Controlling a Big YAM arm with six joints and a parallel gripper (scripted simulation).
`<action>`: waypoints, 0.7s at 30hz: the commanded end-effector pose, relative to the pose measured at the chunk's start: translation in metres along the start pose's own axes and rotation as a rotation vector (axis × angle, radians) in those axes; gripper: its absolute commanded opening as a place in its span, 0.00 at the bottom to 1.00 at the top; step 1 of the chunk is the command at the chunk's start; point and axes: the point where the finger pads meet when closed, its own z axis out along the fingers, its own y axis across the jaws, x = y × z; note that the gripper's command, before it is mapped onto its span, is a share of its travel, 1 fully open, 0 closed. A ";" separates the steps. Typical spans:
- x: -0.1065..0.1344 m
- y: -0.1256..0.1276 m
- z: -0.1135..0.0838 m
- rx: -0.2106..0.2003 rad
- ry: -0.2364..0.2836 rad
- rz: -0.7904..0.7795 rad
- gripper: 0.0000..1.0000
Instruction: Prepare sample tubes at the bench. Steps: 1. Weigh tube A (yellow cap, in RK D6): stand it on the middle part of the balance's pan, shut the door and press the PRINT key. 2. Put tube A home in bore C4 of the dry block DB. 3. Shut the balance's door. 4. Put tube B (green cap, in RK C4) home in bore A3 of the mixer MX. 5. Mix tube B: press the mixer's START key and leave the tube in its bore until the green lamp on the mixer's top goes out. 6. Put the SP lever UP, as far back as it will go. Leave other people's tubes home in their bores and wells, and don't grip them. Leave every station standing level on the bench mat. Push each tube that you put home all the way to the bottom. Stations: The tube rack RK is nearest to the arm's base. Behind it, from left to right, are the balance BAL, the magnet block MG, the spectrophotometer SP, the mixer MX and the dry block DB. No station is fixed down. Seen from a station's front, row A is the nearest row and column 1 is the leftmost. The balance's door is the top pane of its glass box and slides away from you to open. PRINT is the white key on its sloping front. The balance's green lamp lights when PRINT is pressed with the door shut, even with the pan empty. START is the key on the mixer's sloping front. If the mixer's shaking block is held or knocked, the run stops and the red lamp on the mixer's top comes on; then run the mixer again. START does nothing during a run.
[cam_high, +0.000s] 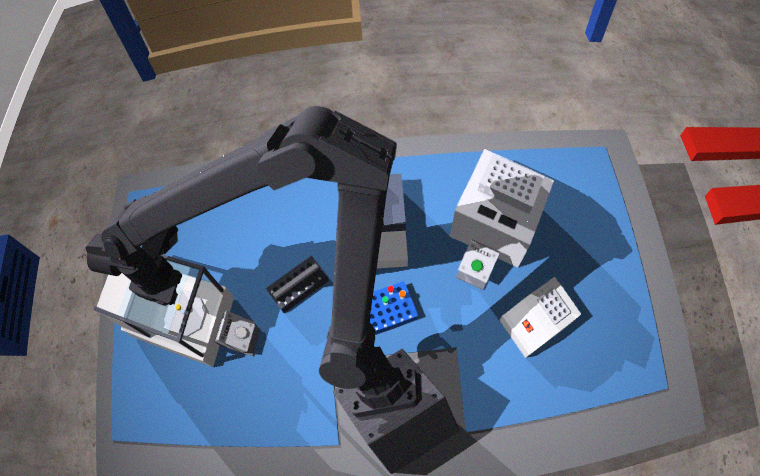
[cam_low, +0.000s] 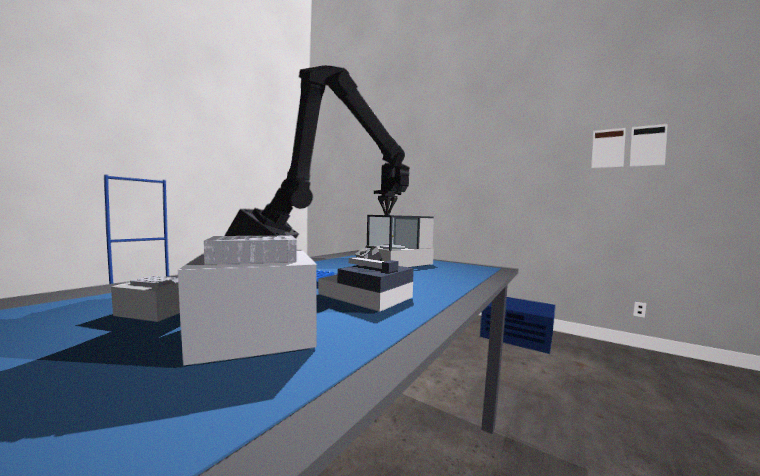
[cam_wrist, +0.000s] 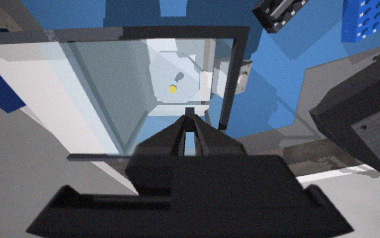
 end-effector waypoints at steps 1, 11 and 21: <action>0.000 0.001 -0.009 -0.033 0.003 0.017 0.06; 0.001 -0.007 -0.008 -0.033 0.002 0.017 0.06; 0.001 -0.017 -0.008 -0.033 0.003 0.017 0.06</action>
